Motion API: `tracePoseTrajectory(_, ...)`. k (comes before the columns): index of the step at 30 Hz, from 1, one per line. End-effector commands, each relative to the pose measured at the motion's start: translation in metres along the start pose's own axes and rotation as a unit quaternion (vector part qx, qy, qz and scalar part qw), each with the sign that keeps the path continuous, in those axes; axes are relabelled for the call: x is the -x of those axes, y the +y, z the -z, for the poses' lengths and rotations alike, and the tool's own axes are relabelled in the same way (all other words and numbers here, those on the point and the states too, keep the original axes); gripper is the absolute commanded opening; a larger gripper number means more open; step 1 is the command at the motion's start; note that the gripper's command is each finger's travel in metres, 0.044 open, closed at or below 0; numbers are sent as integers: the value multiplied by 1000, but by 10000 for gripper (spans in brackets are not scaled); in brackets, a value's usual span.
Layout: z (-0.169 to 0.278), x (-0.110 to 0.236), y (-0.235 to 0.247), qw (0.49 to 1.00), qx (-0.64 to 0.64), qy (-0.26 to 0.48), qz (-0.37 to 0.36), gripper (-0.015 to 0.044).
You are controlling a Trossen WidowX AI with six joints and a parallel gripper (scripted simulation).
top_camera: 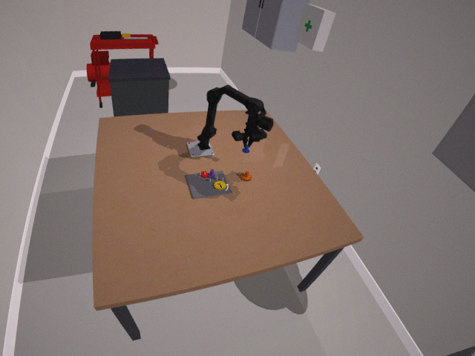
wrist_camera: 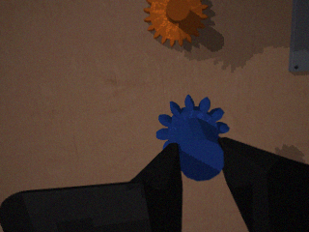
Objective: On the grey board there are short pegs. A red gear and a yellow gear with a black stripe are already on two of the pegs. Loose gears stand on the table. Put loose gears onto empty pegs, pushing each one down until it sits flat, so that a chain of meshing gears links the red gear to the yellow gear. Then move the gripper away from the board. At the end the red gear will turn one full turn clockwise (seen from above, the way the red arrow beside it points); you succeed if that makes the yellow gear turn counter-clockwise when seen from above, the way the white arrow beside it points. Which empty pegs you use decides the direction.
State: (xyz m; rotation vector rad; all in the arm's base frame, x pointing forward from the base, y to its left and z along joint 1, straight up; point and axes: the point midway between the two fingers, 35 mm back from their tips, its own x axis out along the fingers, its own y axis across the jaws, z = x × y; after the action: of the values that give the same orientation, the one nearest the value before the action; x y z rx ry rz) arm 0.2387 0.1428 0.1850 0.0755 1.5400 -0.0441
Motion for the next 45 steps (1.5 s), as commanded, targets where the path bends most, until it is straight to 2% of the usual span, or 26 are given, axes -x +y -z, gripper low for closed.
tracePoseTrajectory(1,2,8,0,1000,2,1,-1,0)
tracePoseTrajectory(9,5,16,-2,1000,4,4,0,0)
tracePoseTrajectory(45,-40,-17,-62,1000,4,2,3,0)
